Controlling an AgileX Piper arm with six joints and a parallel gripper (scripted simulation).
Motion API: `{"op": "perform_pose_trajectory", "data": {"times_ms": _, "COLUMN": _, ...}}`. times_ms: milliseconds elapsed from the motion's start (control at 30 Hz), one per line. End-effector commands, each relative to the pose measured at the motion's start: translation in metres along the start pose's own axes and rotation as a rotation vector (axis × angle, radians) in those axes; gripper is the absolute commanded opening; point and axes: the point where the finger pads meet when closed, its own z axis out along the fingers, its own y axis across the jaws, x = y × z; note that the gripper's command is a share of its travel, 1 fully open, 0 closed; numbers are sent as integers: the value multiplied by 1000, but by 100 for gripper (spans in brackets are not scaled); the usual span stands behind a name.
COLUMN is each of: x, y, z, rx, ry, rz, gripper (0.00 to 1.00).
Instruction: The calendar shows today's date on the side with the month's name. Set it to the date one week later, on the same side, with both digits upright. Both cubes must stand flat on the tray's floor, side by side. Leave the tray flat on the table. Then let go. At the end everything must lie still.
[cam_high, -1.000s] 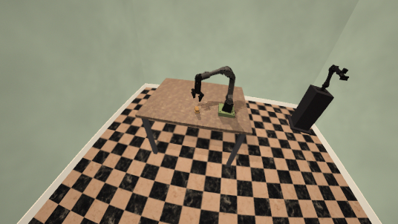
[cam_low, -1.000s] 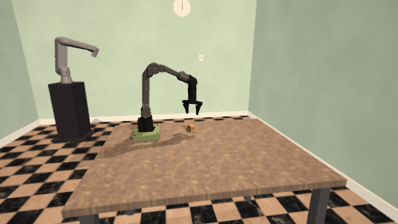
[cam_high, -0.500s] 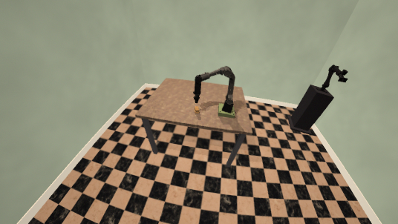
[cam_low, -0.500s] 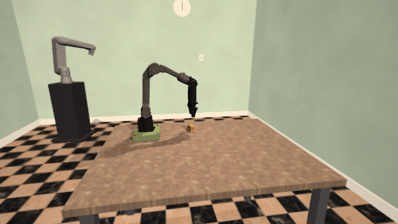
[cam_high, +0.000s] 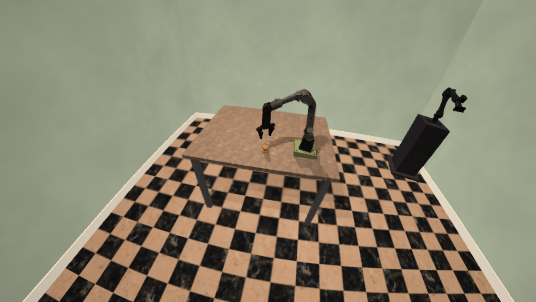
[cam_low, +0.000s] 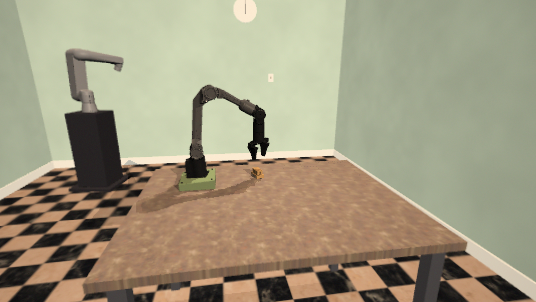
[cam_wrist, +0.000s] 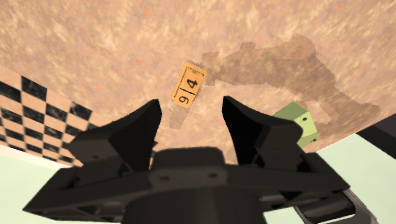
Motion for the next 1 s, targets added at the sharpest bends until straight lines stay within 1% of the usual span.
{"op": "perform_pose_trajectory", "data": {"times_ms": 0, "x": 1, "y": -1, "z": 3, "rx": 7, "ry": -4, "rz": 111, "gripper": 100}}
{"op": "perform_pose_trajectory", "data": {"times_ms": 200, "x": 1, "y": -1, "z": 5, "rx": 7, "ry": -5, "rz": 338, "gripper": 100}}
{"op": "perform_pose_trajectory", "data": {"times_ms": 267, "x": 1, "y": -1, "z": 5, "rx": 7, "ry": -5, "rz": 338, "gripper": 100}}
{"op": "perform_pose_trajectory", "data": {"times_ms": 467, "x": 1, "y": -1, "z": 6, "rx": 6, "ry": -5, "rz": 448, "gripper": 100}}
{"op": "perform_pose_trajectory", "data": {"times_ms": 700, "x": 1, "y": -1, "z": 6, "rx": 6, "ry": -4, "rz": 471, "gripper": 100}}
{"op": "perform_pose_trajectory", "data": {"times_ms": 733, "x": 1, "y": -1, "z": 6, "rx": 6, "ry": -4, "rz": 471, "gripper": 60}}
{"op": "perform_pose_trajectory", "data": {"times_ms": 967, "x": 1, "y": -1, "z": 6, "rx": 6, "ry": -4, "rz": 471, "gripper": 60}}
